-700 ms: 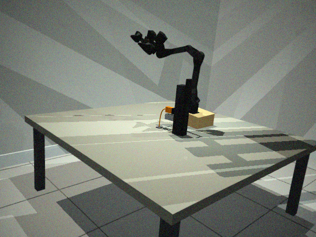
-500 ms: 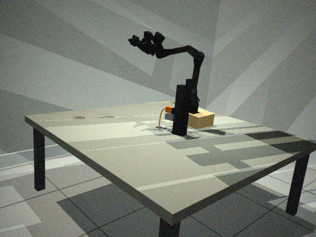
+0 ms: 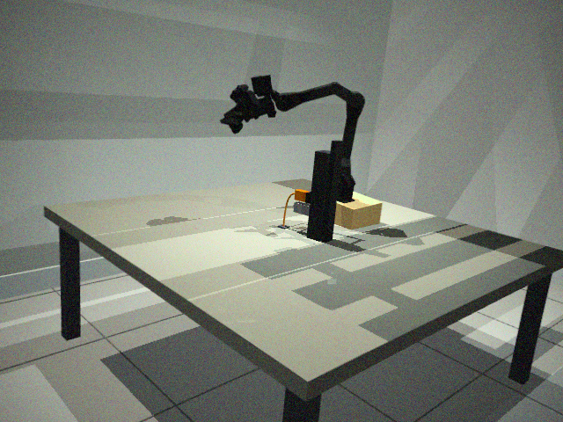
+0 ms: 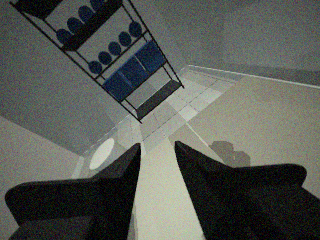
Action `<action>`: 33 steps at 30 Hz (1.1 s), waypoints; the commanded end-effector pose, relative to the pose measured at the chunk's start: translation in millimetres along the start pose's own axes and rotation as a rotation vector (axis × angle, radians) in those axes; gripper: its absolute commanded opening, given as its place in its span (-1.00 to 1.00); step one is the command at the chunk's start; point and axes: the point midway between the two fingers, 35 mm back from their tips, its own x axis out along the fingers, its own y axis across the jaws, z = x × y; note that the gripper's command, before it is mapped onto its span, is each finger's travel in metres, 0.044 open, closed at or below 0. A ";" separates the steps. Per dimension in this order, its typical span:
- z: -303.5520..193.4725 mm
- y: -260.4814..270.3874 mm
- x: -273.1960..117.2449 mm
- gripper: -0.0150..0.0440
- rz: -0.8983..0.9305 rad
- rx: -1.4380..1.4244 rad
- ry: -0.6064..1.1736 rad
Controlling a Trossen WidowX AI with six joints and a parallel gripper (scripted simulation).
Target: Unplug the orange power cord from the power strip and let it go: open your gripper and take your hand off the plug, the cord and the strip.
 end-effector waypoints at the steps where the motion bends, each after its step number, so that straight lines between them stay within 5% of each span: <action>1: -76.4 -4.8 13.5 0.05 -0.198 0.308 0.204; 10: -181.8 -8.3 -7.5 0.05 -0.562 0.572 0.465; 21: -275.8 -6.4 -94.5 0.05 -1.131 0.625 0.693; 33: -277.2 -5.6 -95.7 0.05 -1.144 0.623 0.696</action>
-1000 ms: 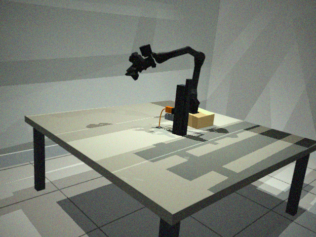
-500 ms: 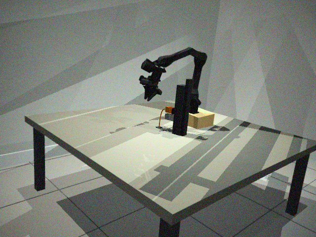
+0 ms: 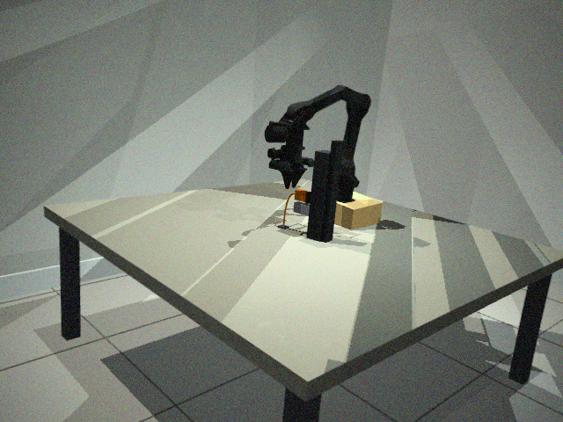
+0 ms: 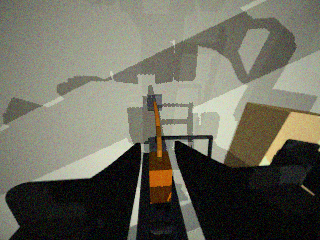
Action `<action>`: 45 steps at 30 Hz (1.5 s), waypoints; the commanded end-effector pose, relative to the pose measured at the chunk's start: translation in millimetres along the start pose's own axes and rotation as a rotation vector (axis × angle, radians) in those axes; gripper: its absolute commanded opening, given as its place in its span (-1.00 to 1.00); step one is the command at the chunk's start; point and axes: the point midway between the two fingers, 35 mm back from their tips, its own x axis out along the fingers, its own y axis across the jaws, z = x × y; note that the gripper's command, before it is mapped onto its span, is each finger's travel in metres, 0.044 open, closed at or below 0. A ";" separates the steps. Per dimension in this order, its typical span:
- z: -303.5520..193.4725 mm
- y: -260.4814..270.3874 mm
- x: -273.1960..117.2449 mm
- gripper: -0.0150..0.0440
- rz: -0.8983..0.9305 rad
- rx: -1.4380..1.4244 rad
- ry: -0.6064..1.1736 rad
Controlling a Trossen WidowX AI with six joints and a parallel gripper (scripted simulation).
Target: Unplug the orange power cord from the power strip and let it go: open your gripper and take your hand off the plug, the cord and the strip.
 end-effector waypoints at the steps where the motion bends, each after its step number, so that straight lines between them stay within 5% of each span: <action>1: -2.1 -1.3 -0.9 0.05 -0.009 0.005 -0.005; 40: -41.1 -2.6 11.3 0.05 -0.008 0.005 -0.001; 45: -41.7 -2.4 8.4 -0.33 -0.007 0.001 0.002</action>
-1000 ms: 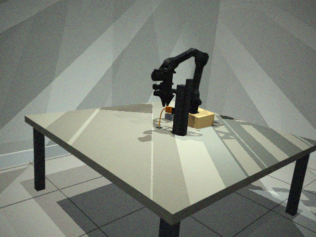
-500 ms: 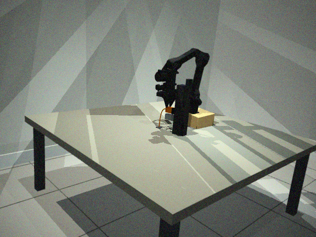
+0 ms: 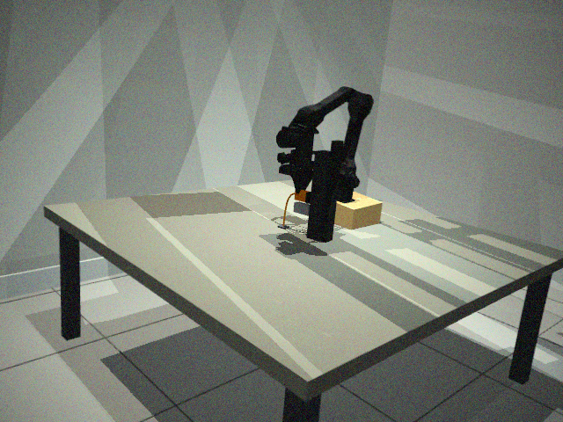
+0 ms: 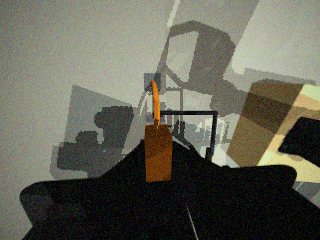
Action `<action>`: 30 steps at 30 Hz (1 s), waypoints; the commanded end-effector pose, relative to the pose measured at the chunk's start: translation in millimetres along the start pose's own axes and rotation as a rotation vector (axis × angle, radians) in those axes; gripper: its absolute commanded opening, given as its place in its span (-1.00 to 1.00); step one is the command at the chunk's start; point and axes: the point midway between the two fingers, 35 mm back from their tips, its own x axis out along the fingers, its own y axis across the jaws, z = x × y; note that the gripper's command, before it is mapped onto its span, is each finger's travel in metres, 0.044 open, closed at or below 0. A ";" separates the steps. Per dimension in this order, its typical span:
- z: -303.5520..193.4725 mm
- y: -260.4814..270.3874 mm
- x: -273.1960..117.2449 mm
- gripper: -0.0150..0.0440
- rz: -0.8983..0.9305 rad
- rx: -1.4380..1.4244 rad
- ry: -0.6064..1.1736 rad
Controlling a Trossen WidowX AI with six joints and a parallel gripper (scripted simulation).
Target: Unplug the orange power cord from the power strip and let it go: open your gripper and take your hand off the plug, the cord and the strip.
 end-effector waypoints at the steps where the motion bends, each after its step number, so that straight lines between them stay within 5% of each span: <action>1: 0.0 0.1 -0.5 -0.35 0.001 0.000 0.000; 8: 0.3 0.2 -0.5 -0.49 0.001 0.000 0.000; 30: 32.2 2.5 -1.0 -0.49 0.000 0.002 -0.005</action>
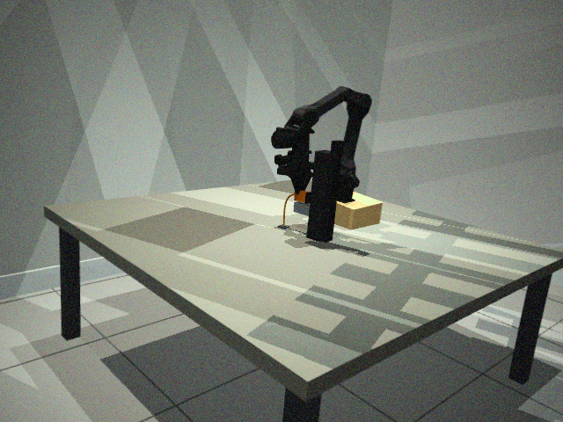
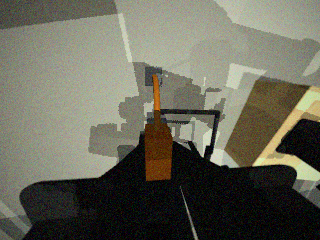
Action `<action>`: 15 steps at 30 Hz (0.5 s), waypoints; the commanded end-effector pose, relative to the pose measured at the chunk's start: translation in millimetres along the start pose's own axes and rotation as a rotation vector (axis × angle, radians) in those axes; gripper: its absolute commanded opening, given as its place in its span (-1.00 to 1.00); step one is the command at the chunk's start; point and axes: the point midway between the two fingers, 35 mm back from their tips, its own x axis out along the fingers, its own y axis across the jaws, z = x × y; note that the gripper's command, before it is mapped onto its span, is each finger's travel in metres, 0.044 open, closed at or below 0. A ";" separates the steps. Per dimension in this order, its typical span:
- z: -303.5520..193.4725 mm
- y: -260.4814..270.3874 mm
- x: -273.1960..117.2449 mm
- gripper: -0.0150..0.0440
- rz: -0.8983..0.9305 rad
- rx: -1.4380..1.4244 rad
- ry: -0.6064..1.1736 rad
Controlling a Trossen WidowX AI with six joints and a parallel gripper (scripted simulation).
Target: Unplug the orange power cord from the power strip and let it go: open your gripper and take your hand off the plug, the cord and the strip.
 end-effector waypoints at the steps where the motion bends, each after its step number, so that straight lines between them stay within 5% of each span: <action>1: 29.9 -0.2 -5.2 -0.49 0.002 0.027 -0.084; 15: 51.8 -3.8 -9.6 -0.49 0.001 0.028 -0.087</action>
